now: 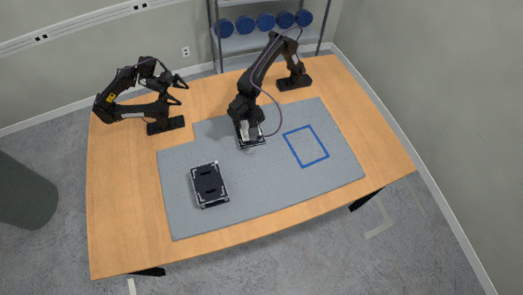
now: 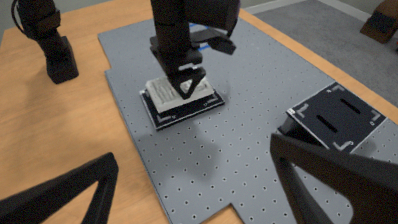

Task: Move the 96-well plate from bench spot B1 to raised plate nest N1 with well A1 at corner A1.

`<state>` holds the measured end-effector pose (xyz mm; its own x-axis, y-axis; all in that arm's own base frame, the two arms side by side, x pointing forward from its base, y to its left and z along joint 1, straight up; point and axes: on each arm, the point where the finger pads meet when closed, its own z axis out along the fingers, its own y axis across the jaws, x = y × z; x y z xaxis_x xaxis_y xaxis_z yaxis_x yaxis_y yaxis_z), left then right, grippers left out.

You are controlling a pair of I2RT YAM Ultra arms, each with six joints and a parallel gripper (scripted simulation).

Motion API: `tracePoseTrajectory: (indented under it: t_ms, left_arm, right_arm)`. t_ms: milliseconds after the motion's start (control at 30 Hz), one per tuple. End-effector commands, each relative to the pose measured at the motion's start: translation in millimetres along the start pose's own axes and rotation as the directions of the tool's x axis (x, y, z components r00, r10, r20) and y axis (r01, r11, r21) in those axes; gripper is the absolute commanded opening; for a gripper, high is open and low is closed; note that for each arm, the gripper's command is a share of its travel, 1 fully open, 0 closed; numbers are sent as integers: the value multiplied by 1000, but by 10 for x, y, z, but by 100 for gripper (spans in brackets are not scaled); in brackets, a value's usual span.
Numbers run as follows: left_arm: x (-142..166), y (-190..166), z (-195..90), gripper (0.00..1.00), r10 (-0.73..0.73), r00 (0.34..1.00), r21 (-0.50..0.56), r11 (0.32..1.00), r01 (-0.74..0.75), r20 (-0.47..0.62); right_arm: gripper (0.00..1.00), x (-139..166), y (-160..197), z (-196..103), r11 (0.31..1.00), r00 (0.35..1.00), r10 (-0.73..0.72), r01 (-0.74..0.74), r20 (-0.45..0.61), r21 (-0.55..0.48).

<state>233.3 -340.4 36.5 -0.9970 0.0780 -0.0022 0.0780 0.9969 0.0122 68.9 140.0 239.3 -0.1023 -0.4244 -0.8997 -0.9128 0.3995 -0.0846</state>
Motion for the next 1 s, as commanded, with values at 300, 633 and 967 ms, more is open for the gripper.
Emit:
tracePoseTrajectory:
  t_ms: [300, 633, 967]
  left_arm:
    - [-26, -44, -142, 77, -3, 999, 11, 1000, 2, 35]
    - [-31, -58, -169, 77, 0, 999, 19, 1000, -1, 41]
    - [6, -8, -297, 77, 1, 1000, 1, 1000, -1, 27]
  right_arm:
    - [100, 77, -4, 3, 1000, 1000, -4, 4, -17, -5]
    - [100, 77, -4, 3, 1000, 1000, -4, 4, -17, -5]
    - [100, 77, -4, 3, 1000, 1000, -4, 4, -17, -5]
